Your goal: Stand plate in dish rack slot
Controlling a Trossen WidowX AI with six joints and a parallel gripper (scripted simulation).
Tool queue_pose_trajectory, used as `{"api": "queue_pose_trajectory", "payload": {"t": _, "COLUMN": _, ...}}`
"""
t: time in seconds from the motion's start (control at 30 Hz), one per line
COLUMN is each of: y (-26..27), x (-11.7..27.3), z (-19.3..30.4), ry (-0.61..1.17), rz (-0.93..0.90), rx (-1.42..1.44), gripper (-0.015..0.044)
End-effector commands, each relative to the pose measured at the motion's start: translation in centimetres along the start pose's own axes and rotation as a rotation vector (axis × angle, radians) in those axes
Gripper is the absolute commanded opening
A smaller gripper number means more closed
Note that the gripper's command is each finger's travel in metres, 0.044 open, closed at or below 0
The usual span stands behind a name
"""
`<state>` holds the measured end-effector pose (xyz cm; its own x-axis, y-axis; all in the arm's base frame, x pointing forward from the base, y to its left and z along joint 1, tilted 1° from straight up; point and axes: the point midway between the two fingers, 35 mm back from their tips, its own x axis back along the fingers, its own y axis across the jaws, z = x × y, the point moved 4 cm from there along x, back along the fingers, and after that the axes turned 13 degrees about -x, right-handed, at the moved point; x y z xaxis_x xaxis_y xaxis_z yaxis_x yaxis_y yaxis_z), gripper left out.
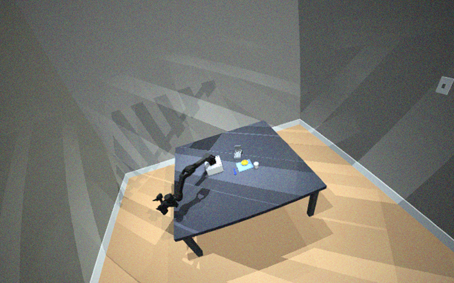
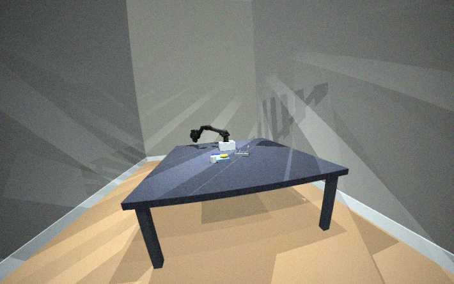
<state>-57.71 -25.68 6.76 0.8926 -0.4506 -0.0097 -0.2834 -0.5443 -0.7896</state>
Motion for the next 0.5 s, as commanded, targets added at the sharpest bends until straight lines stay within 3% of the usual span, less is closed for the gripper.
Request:
{"api": "queue_pose_trajectory", "payload": {"t": 0.0, "y": 0.1, "x": 0.2, "z": -0.1, "ry": -0.004, "rz": -0.005, "rx": 0.001, "gripper": 0.04}}
{"api": "queue_pose_trajectory", "payload": {"t": 0.47, "y": 5.3, "x": 16.8, "z": -7.9, "ry": -0.265, "rz": -0.355, "rx": 0.069, "gripper": 0.04}}
